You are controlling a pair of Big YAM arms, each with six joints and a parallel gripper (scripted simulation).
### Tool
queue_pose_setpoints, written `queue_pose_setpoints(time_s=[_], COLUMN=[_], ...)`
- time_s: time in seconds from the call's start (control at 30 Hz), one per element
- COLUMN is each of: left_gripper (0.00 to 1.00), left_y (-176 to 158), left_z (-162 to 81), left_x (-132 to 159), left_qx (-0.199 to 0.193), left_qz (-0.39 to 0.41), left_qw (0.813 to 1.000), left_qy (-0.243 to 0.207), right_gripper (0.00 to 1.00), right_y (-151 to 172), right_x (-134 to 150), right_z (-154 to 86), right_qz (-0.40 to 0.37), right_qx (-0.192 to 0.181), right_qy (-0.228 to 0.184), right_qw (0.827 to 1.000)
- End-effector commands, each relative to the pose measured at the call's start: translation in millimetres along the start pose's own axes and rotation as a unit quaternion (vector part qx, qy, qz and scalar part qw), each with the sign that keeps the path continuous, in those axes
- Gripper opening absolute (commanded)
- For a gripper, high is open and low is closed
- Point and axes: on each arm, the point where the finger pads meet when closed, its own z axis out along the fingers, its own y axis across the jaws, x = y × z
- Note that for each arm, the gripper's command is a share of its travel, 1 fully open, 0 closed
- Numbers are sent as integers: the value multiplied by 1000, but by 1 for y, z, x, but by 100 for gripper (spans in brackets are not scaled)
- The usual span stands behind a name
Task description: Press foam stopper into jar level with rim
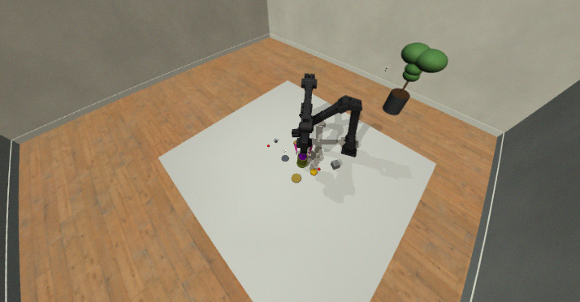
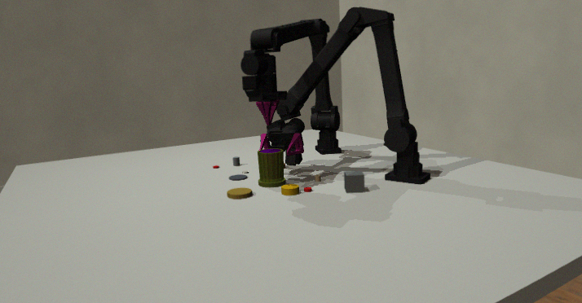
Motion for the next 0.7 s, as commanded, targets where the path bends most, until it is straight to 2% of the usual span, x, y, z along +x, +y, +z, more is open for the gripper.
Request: queue_pose_setpoints(time_s=[0.0, 0.2, 0.67], left_gripper=[98, 98, 98], left_y=[17, 15, 16], left_z=[-18, -24, -63], left_x=[7, 8, 6], left_qx=[-6, 0, -3], left_qz=[-31, -33, -31], left_qw=[999, 999, 1000], left_qy=[1, 1, 2], right_gripper=[0, 0, 0], right_y=[-4, -4, -4], right_x=[-3, -3, -3], right_z=[-3, -3, -3], right_qz=[2, 2, 2], right_qx=[1, 1, 1], right_qy=[-7, -7, -7], right_qw=[1000, 1000, 1000])
